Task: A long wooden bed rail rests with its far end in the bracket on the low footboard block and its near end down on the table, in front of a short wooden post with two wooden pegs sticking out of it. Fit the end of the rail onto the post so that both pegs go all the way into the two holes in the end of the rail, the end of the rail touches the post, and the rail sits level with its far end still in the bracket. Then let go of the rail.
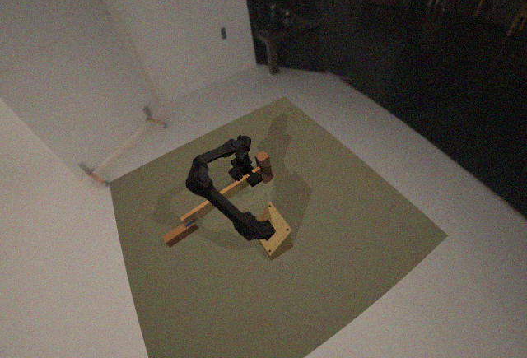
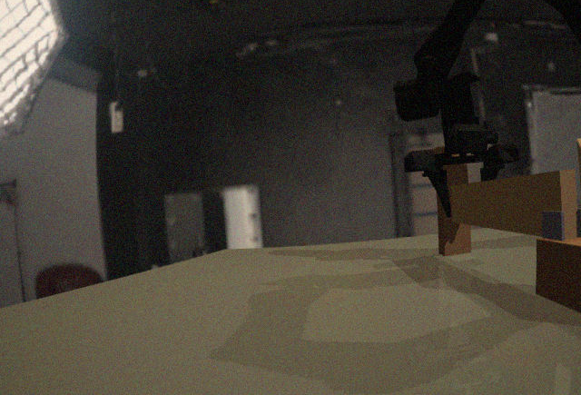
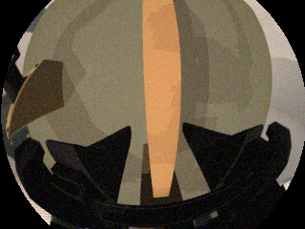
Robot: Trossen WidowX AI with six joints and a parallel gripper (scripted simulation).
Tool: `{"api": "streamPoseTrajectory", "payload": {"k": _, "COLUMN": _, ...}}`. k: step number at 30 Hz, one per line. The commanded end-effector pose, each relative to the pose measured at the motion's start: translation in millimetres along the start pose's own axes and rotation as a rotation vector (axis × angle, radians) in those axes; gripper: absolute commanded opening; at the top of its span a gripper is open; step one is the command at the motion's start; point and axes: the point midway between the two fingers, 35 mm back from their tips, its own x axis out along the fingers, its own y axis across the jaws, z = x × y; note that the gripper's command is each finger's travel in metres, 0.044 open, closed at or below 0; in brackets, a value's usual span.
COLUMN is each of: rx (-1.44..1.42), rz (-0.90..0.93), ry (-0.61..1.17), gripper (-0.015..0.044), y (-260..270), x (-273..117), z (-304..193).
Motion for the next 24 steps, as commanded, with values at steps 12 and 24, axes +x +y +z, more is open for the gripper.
{"api": "streamPoseTrajectory", "payload": {"k": 12, "rx": 0.0, "rz": -0.01, "ry": 0.004, "gripper": 0.044, "y": 1, "x": -28, "z": 28}}
{"api": "streamPoseTrajectory", "payload": {"k": 24, "rx": 0.0, "rz": -0.01, "ry": 0.004, "gripper": 0.044, "y": 1, "x": -30, "z": 30}}
